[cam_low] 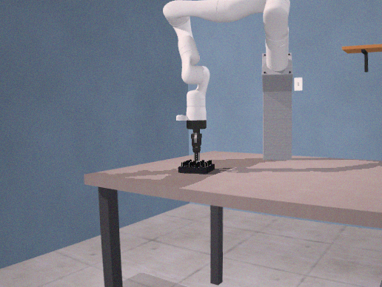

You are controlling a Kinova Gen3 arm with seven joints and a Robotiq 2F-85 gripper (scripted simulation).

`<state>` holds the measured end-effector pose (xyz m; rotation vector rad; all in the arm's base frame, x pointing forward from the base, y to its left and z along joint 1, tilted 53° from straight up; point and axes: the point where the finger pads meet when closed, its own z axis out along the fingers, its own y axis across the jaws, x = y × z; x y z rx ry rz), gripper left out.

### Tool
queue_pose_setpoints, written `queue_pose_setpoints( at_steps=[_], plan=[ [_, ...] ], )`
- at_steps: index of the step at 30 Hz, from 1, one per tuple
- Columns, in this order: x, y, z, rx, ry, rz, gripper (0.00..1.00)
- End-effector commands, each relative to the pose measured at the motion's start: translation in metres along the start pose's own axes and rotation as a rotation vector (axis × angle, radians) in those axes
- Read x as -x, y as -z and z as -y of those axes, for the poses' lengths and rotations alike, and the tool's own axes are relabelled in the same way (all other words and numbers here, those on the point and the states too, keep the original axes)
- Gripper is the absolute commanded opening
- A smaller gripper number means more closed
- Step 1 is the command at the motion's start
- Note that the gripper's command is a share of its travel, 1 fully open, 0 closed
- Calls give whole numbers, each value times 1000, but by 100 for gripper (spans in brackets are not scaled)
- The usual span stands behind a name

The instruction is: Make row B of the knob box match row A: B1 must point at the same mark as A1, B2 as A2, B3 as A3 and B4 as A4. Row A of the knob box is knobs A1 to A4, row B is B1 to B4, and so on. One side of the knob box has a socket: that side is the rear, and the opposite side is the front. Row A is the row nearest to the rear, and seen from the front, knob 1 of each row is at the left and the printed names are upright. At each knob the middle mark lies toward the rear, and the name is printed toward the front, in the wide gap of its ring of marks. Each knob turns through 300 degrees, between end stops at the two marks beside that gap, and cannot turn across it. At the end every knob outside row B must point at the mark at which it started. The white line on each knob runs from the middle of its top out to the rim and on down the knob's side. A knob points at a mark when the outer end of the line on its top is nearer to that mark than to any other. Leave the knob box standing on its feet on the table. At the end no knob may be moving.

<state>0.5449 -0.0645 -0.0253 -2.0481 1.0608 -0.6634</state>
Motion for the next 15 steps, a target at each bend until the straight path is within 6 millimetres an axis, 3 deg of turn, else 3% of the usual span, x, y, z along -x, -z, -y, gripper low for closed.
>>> queue_pose_setpoints(
  at_steps=[1,15],
  plan=[
    [0,2,1,-1,1,-1,19],
    [0,30,1,-1,1,-1,19]
  ],
)
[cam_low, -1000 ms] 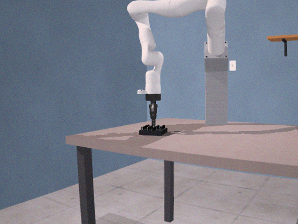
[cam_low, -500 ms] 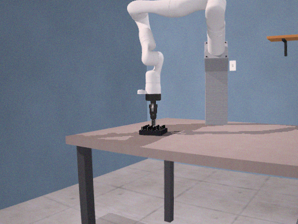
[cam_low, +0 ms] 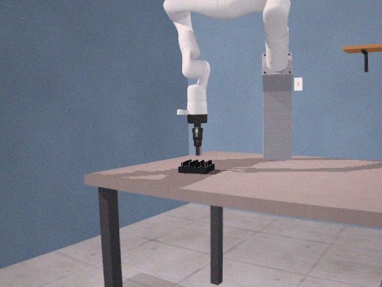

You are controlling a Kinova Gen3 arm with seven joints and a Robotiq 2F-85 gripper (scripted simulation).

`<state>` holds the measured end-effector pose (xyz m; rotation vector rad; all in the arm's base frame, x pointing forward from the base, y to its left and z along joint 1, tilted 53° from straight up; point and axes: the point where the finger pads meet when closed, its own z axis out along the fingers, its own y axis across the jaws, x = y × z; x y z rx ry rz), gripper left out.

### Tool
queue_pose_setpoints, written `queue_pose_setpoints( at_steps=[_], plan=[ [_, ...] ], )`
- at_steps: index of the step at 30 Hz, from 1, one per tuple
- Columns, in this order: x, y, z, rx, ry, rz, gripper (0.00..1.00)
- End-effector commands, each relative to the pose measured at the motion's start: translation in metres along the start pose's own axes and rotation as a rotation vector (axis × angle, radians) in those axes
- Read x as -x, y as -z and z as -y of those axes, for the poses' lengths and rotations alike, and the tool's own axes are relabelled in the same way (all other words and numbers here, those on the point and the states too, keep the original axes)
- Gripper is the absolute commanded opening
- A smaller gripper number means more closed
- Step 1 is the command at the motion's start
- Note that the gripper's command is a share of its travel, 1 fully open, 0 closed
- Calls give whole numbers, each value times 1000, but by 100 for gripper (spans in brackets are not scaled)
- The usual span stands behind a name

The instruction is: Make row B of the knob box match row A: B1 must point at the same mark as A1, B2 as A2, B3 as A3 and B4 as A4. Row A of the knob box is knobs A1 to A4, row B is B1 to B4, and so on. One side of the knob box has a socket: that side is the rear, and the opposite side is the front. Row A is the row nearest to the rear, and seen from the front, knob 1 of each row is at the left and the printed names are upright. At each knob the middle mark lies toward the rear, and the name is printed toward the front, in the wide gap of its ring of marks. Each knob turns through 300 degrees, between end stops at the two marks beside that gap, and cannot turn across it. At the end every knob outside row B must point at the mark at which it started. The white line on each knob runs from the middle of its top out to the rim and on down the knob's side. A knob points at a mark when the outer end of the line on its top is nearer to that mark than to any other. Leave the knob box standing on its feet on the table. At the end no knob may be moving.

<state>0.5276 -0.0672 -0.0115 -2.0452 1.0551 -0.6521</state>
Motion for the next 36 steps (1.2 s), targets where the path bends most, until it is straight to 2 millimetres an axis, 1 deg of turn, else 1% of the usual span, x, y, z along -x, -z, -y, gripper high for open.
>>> queue_pose_setpoints(
  at_steps=[1,6,19,20,23,26,28,31,36],
  plan=[
    [-5,11,-1,2,3,-11,19],
    [-5,17,-1,2,3,-11,19],
    [-5,17,-1,2,3,-11,19],
    [-5,17,-1,2,3,-11,100],
    [-5,20,-1,2,3,-11,100],
    [-5,30,-1,2,3,-11,100],
    [-5,30,-1,2,3,-11,100],
    [-5,47,-1,2,3,-11,100],
    [-5,82,-1,2,3,-11,100]
  ],
)
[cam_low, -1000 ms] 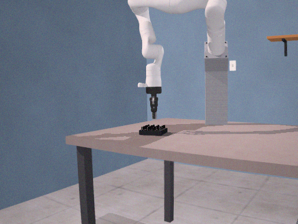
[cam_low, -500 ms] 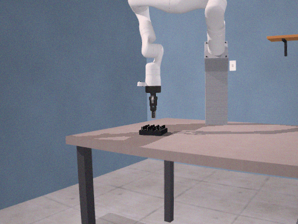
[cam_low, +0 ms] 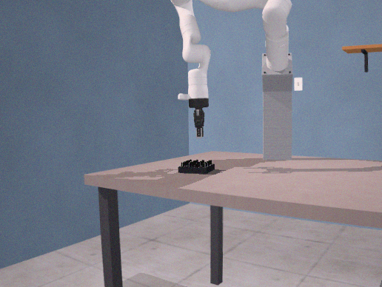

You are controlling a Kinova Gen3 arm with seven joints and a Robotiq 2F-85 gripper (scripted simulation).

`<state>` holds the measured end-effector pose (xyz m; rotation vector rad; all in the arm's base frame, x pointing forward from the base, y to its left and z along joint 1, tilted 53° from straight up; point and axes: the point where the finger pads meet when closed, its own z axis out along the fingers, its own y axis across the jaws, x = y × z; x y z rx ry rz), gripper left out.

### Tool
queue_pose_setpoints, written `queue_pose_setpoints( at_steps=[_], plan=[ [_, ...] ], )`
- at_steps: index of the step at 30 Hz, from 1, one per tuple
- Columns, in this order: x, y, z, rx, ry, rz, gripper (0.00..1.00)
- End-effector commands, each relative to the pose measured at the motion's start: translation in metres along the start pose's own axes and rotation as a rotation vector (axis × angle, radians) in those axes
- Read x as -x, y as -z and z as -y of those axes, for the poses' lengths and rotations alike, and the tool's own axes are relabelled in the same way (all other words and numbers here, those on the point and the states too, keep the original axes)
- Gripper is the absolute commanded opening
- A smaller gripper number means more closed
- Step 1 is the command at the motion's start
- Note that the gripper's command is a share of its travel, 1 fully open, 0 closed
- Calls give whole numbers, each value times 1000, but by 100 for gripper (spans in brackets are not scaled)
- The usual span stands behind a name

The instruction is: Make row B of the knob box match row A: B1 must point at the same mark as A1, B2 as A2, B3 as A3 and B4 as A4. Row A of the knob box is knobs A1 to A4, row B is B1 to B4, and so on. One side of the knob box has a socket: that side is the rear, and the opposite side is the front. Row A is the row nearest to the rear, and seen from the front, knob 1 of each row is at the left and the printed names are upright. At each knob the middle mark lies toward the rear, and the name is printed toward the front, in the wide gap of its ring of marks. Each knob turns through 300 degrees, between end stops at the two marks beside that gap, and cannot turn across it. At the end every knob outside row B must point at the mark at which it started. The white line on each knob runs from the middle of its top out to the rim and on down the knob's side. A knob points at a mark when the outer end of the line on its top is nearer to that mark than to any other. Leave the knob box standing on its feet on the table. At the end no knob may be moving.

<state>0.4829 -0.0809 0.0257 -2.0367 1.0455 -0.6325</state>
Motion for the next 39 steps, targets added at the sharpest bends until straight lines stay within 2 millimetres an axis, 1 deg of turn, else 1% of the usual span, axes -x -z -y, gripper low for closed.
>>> queue_pose_setpoints(
  at_steps=[1,4,7,9,13,39],
  plan=[
    [-13,31,-4,11,8,-30,100],
    [-12,49,-4,11,8,-30,100],
    [-12,61,-4,11,8,-30,100],
    [-12,61,-4,11,8,-30,100],
    [-11,70,-3,11,8,-30,100],
    [-11,71,-3,11,8,-30,100]
  ],
)
